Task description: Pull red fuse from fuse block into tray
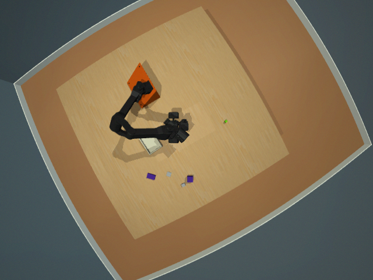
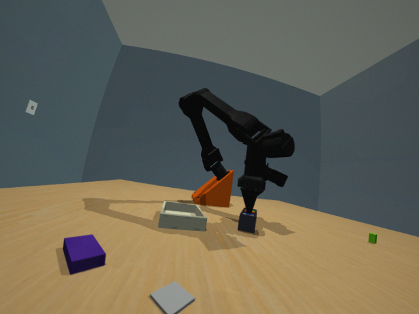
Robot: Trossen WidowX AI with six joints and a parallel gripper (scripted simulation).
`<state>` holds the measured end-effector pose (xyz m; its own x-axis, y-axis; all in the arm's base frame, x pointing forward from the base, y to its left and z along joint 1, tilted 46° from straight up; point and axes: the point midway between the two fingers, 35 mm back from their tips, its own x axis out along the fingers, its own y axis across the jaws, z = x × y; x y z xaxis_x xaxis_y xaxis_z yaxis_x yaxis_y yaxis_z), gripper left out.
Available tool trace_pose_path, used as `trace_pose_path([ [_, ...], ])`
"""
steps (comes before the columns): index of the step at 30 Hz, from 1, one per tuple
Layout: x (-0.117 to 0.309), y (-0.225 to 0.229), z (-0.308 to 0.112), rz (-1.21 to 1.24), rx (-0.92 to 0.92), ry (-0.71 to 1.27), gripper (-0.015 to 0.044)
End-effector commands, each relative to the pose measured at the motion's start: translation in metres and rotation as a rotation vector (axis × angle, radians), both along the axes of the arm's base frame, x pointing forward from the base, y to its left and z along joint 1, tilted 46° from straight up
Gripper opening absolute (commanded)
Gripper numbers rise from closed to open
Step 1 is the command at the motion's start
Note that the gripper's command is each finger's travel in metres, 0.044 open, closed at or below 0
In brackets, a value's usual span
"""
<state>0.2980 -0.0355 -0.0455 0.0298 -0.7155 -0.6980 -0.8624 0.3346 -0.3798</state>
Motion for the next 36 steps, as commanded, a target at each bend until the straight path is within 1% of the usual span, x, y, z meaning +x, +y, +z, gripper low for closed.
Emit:
trace_pose_path([
  [1, 0.0000, 0.0002, 0.0001, 0.000, 0.000, 0.000, 0.0043],
  [8, 0.0000, 0.0002, 0.0001, 0.000, 0.000, 0.000, 0.0000],
  [36, 0.0002, 0.0086, 0.0078, 0.002, 0.000, 0.001, 0.0000],
])
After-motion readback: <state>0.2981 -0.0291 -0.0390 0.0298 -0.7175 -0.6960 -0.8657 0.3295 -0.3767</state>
